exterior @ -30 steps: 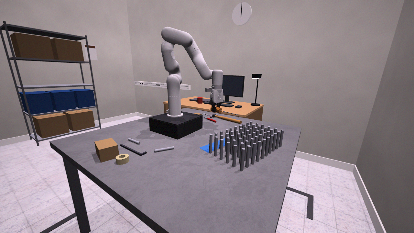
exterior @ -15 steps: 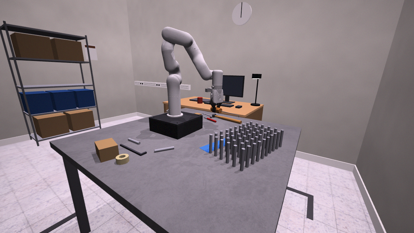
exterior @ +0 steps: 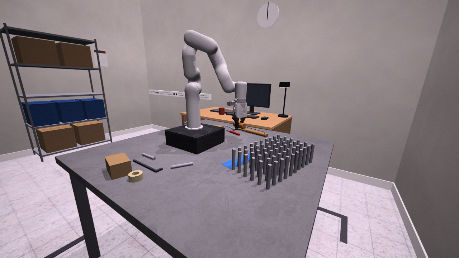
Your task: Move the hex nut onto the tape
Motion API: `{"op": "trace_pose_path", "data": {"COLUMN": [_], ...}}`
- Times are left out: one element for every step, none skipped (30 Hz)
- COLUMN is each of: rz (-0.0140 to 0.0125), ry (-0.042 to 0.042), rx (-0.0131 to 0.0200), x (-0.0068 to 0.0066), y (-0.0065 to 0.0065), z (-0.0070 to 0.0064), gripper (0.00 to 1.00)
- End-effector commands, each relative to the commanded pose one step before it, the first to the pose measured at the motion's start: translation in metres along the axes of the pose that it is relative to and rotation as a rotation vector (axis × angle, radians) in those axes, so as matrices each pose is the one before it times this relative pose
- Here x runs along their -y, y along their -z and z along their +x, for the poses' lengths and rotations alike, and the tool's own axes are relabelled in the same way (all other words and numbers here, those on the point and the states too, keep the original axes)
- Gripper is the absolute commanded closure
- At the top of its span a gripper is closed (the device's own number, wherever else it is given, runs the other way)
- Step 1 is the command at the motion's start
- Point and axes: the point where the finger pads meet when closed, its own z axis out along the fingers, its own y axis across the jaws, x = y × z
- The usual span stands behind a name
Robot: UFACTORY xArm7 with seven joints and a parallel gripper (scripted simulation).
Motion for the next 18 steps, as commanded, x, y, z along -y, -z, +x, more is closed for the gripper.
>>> {"op": "trace_pose_path", "data": {"rz": [-0.00278, 0.00000, 0.00001, 0.00002, -0.00001, -0.00001, 0.00000, 0.00000, 0.00000, 0.00001, -0.00001, -0.00001, 0.00001, 0.00001, -0.00001, 0.00001, 0.00000, 0.00000], "ry": [0.00009, 0.00000, 0.00000, -0.00001, 0.00000, 0.00000, 0.00000, 0.00000, 0.00000, 0.00000, 0.00000, 0.00000, 0.00000, 0.00000, 0.00001, 0.00000, 0.00000, 0.00000], "rx": [0.00253, 0.00000, 0.00001, 0.00002, -0.00002, -0.00001, 0.00000, 0.00000, 0.00000, 0.00001, -0.00001, -0.00001, 0.00001, 0.00001, -0.00001, 0.00001, 0.00000, 0.00000], "x": [-0.00158, -0.00005, -0.00004, -0.00003, -0.00005, -0.00005, 0.00000, 0.00000, -0.00004, -0.00003, -0.00005, -0.00005, -0.00003, -0.00003, -0.00005, -0.00003, -0.00004, -0.00003], "y": [-0.01307, -0.00372, -0.00378, -0.00378, -0.00375, -0.00372, 0.00000, 0.00000, -0.00368, -0.00362, -0.00353, -0.00344, -0.00334, -0.00322, -0.00309, -0.00295, -0.00279, -0.00263], "z": [-0.00144, -0.00001, -0.00001, -0.00001, -0.00001, -0.00001, 0.00000, 0.00000, -0.00001, -0.00001, -0.00001, -0.00001, -0.00001, 0.00000, -0.00001, 0.00000, -0.00001, -0.00001], "gripper": [1.00, 1.00, 1.00, 1.00, 1.00, 1.00, 1.00, 1.00, 1.00, 1.00, 1.00, 1.00, 1.00, 1.00, 1.00, 1.00, 1.00, 1.00]}}
